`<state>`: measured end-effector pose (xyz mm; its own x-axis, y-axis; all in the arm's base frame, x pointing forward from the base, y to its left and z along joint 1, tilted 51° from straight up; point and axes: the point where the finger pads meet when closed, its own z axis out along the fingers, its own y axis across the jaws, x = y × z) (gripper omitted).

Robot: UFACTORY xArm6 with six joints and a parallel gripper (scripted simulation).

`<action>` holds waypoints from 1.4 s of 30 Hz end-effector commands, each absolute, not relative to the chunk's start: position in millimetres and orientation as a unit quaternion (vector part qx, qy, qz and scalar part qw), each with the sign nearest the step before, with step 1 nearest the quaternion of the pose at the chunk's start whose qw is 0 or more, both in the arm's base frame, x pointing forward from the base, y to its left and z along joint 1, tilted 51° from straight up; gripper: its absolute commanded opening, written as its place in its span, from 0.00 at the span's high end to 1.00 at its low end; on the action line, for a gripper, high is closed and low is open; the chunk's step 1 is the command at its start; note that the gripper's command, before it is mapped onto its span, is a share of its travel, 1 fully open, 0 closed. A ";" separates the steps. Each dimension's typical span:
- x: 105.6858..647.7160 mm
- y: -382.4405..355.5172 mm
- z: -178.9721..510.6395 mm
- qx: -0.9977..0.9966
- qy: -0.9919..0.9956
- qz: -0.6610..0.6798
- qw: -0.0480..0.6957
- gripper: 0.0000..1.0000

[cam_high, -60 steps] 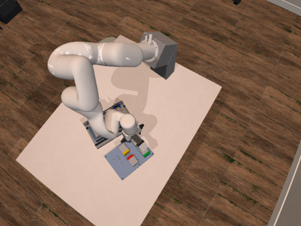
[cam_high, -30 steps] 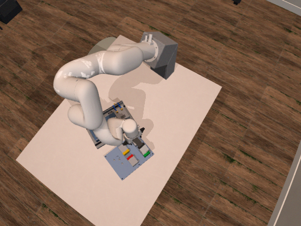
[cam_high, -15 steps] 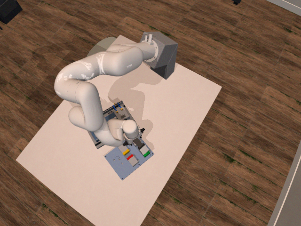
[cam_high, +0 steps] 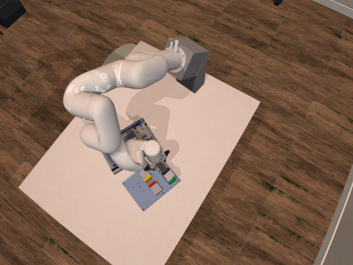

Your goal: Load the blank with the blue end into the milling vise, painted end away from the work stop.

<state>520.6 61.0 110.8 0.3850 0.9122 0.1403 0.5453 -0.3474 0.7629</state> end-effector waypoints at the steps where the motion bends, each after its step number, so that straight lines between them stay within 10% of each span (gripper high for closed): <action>1: 519.3 61.9 112.7 0.768 0.474 0.288 0.319 0.21; 42: 516.1 62.8 115.2 0.768 0.474 0.288 0.319 0.21</action>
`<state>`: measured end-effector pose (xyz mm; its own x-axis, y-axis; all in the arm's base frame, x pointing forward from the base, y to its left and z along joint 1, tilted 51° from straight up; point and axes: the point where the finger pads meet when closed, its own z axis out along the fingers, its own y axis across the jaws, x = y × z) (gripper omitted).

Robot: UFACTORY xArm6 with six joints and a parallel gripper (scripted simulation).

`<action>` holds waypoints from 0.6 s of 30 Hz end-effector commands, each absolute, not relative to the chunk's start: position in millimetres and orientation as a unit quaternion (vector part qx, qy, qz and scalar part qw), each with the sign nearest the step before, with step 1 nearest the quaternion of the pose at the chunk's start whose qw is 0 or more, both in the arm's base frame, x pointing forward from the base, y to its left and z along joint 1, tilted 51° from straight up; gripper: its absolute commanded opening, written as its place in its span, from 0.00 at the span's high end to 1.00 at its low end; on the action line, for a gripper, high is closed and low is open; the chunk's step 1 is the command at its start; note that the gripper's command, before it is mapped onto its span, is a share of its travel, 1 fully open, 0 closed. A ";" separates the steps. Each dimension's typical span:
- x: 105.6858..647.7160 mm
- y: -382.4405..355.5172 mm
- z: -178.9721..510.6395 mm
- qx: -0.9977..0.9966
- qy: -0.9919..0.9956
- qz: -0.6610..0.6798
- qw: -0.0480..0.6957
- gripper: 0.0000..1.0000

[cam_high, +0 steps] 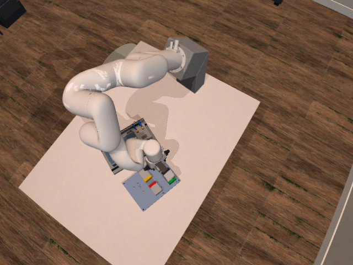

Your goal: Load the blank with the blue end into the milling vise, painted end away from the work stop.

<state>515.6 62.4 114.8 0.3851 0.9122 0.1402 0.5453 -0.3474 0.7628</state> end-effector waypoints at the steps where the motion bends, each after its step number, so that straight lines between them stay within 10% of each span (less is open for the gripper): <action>1: 516.5 62.7 114.9 0.768 0.474 0.288 0.319 0.21; 18: 520.5 61.5 111.4 0.768 0.474 0.288 0.319 0.21</action>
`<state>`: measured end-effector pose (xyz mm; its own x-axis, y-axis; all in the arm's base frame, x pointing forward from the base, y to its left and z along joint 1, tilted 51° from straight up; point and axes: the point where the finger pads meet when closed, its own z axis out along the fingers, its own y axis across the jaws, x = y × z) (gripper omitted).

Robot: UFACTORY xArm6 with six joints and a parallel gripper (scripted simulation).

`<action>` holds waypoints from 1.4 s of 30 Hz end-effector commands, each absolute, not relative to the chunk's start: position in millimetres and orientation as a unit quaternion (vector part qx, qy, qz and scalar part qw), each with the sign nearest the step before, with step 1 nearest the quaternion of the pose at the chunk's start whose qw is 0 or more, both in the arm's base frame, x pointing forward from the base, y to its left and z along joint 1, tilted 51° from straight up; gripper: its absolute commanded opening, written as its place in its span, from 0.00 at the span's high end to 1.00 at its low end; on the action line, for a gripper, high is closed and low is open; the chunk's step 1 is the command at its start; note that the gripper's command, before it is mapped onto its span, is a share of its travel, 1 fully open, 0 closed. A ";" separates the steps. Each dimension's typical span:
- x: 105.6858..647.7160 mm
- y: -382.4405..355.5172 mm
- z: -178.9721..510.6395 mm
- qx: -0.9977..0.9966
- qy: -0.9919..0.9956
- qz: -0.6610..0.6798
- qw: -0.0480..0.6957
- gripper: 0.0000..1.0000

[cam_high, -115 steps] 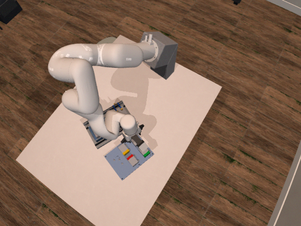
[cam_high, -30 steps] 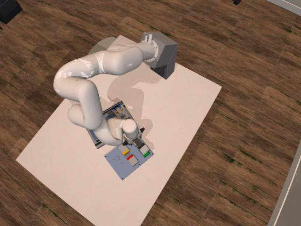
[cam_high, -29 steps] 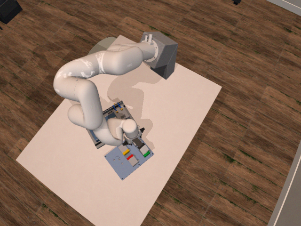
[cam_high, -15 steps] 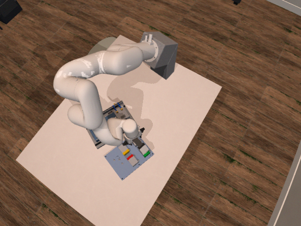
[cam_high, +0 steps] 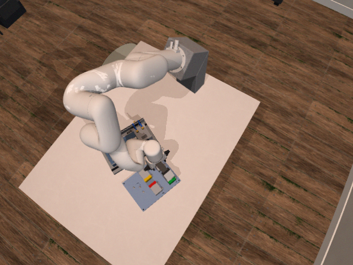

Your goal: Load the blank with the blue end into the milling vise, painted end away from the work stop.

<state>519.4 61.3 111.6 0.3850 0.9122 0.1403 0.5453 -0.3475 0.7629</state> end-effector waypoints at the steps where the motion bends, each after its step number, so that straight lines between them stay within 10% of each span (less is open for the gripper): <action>1: 521.1 61.3 111.0 0.768 0.474 0.288 0.319 0.21; 42: 527.0 59.6 106.0 0.768 0.474 0.288 0.319 0.21</action>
